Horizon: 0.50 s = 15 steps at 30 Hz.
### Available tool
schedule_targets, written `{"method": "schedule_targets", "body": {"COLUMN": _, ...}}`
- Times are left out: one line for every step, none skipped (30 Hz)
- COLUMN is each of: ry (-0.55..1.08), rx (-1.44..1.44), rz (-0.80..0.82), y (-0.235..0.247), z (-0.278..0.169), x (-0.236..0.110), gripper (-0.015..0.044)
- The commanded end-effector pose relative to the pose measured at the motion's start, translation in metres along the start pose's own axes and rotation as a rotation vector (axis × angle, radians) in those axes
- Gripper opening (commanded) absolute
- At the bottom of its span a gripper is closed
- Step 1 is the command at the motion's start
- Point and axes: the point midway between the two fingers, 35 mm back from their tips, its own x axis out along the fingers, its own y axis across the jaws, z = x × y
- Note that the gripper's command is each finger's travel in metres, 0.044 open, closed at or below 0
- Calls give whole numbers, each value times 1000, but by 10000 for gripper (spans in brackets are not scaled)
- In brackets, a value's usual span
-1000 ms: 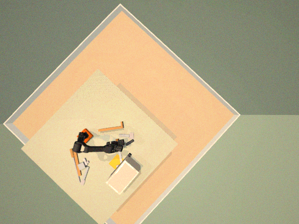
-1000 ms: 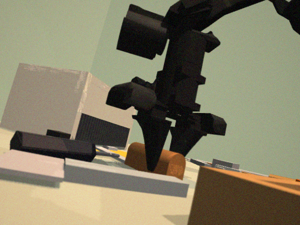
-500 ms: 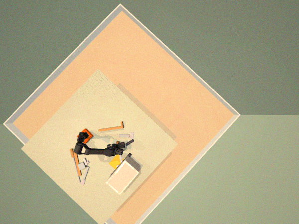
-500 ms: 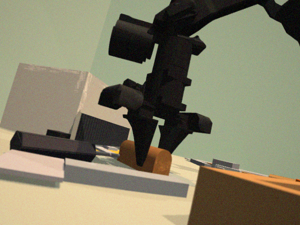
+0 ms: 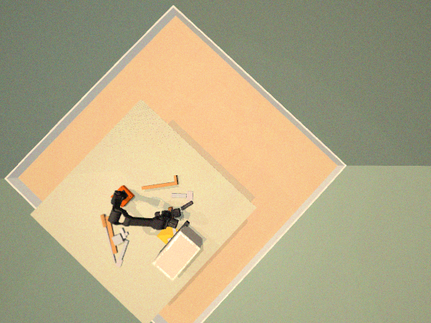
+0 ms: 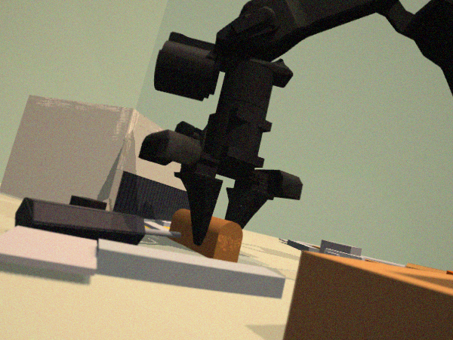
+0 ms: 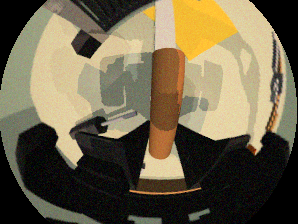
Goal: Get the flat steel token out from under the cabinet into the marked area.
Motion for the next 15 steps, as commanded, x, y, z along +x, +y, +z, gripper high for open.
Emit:
{"method": "schedule_targets", "body": {"ry": -5, "rx": -1, "rz": 1, "y": 0, "z": 10, "x": 0, "gripper": 0}}
{"method": "schedule_targets", "body": {"ry": -5, "rx": -1, "rz": 1, "y": 0, "z": 11, "x": 0, "gripper": 0}}
{"method": "schedule_targets", "body": {"ry": -6, "rx": -1, "rz": 1, "y": 0, "z": 13, "x": 0, "gripper": 0}}
{"method": "schedule_targets", "body": {"ry": -6, "rx": -1, "rz": 1, "y": 0, "z": 15, "x": 0, "gripper": 0}}
{"method": "schedule_targets", "body": {"ry": -6, "rx": -1, "rz": 1, "y": 0, "z": 16, "x": 0, "gripper": 0}}
{"method": "schedule_targets", "body": {"ry": -6, "rx": -1, "rz": 1, "y": 0, "z": 18, "x": 0, "gripper": 0}}
{"method": "schedule_targets", "body": {"ry": -6, "rx": -1, "rz": 1, "y": 0, "z": 19, "x": 0, "gripper": 0}}
{"method": "schedule_targets", "body": {"ry": -6, "rx": -1, "rz": 1, "y": 0, "z": 19, "x": 0, "gripper": 0}}
{"method": "schedule_targets", "body": {"ry": -6, "rx": -1, "rz": 1, "y": 0, "z": 19, "x": 0, "gripper": 0}}
{"method": "schedule_targets", "body": {"ry": -6, "rx": -1, "rz": 1, "y": 0, "z": 19, "x": 0, "gripper": 0}}
{"method": "schedule_targets", "body": {"ry": -6, "rx": -1, "rz": 1, "y": 0, "z": 19, "x": 0, "gripper": 0}}
{"method": "schedule_targets", "body": {"ry": -6, "rx": -1, "rz": 1, "y": -1, "z": 19, "x": 0, "gripper": 0}}
{"method": "schedule_targets", "body": {"ry": -6, "rx": -1, "rz": 1, "y": -1, "z": 19, "x": 0, "gripper": 0}}
{"method": "schedule_targets", "body": {"ry": -6, "rx": -1, "rz": 1, "y": -2, "z": 19, "x": 0, "gripper": 0}}
{"method": "schedule_targets", "body": {"ry": -6, "rx": -1, "rz": 1, "y": -3, "z": 19, "x": 0, "gripper": 0}}
